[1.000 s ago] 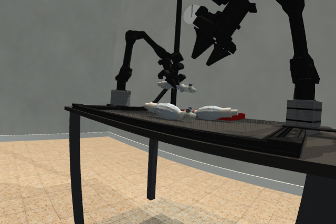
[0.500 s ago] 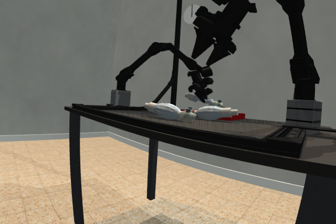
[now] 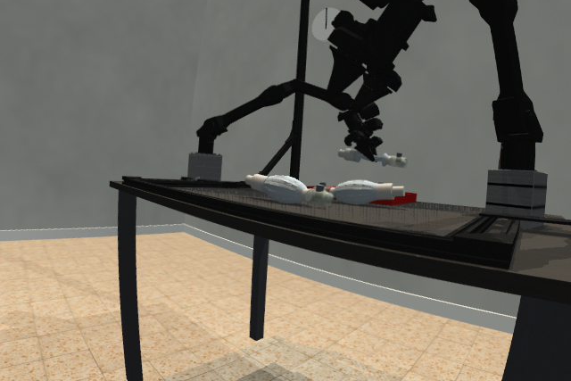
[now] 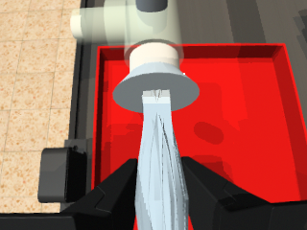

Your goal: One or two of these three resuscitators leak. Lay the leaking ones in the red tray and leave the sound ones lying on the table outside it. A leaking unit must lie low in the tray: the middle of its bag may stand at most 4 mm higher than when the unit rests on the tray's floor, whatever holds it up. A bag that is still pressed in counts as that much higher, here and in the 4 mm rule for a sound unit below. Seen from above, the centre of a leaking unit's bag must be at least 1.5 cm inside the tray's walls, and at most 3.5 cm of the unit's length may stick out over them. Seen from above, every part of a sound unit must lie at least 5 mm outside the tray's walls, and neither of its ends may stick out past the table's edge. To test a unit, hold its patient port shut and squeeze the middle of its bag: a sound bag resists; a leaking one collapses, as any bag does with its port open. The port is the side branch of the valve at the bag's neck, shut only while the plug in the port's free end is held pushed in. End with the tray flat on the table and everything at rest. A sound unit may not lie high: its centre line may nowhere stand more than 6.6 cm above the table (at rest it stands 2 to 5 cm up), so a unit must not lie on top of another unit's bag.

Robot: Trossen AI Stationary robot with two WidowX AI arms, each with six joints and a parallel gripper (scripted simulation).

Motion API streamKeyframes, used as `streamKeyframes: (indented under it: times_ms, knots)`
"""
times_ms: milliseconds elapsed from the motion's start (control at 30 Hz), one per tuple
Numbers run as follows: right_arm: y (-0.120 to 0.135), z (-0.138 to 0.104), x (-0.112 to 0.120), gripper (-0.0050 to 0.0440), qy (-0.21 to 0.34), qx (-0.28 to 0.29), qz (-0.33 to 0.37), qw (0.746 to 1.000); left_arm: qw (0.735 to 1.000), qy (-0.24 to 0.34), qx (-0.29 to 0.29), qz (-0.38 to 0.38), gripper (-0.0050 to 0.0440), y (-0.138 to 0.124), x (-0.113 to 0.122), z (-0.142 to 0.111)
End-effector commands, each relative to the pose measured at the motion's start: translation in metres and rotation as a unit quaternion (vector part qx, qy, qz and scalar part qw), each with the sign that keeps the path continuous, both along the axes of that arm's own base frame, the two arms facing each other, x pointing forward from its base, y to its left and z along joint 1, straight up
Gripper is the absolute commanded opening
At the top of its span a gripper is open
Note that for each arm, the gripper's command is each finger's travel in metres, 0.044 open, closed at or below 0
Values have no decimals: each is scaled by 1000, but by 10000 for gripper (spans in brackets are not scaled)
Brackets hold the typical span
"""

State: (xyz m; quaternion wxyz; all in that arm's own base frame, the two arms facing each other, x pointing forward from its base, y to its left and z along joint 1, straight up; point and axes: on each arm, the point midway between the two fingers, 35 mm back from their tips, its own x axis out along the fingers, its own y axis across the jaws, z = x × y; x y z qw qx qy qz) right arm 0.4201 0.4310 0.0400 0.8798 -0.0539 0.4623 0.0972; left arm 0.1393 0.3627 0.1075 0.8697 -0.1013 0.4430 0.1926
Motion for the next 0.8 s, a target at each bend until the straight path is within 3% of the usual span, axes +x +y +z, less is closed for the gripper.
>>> streamKeyframes:
  times_ms: [0,100,767]
  knots:
    - [1,-70,1,0,0,1,1,1000,1000,0,2,-1,440,0,0,1]
    - [2,-92,2,0,0,1,1,1000,1000,0,2,-1,440,0,0,1]
    - [2,-93,2,0,11,-8,2,1000,1000,0,0,-1,440,0,0,0]
